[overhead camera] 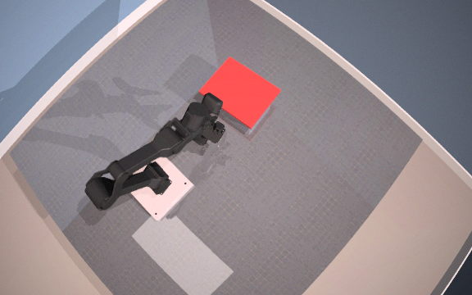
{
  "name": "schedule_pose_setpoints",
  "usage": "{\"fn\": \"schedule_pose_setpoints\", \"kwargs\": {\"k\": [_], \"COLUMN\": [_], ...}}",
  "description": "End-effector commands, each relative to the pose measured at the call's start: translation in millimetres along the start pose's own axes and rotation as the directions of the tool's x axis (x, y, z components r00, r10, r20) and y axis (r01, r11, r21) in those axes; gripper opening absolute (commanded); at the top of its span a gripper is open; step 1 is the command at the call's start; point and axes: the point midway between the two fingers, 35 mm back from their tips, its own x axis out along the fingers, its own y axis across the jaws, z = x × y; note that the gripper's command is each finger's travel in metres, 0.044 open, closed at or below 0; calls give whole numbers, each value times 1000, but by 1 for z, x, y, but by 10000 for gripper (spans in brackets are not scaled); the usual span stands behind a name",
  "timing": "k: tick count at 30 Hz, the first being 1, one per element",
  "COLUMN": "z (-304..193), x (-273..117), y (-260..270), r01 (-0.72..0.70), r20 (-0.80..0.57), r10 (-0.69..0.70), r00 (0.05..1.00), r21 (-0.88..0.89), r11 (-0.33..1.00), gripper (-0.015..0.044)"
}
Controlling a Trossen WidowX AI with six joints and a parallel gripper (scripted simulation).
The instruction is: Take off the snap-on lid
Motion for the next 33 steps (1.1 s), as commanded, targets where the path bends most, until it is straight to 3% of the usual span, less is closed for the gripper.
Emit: {"fn": "schedule_pose_setpoints", "kwargs": {"k": [1,33], "z": [-1,-1], "x": [9,59], "y": [-3,-5], "r01": [9,6], "r20": [-3,-3], "r10": [-9,-5], "r00": [1000,1000], "r21": [7,9], "r11": [1000,1000], "gripper": [235,235]}}
